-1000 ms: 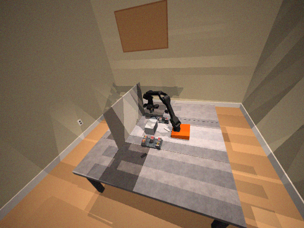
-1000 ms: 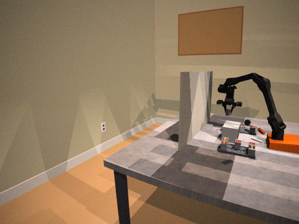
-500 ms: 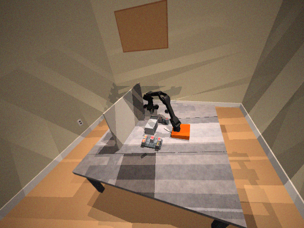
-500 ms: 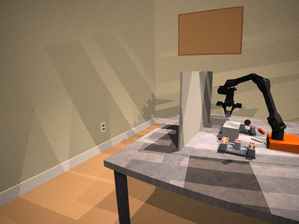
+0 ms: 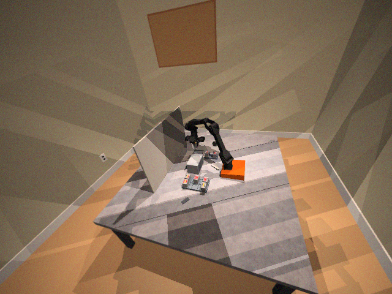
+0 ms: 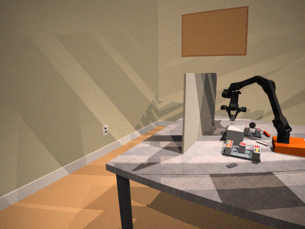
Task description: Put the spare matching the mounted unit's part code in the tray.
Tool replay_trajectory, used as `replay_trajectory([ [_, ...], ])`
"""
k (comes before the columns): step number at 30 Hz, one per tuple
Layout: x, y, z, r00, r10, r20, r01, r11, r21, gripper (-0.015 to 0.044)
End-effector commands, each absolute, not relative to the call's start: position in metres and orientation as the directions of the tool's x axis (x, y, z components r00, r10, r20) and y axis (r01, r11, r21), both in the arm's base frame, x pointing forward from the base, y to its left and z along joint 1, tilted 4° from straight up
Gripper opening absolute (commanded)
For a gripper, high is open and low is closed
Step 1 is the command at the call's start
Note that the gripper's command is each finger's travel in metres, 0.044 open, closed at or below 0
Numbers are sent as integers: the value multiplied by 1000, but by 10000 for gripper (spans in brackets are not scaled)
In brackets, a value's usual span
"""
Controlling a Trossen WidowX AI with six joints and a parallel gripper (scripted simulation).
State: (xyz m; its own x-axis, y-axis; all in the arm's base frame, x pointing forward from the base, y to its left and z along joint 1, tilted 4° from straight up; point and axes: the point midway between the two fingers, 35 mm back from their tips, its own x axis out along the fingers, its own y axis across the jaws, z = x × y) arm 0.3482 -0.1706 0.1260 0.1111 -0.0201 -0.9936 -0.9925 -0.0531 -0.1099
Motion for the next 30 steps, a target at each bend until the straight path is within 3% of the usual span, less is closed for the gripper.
replay_trajectory([
  [1,347,-170,121,106,-14,-994,-993,-50,-105,0],
  [30,349,-169,98,106,-14,-994,-993,-50,-105,0],
])
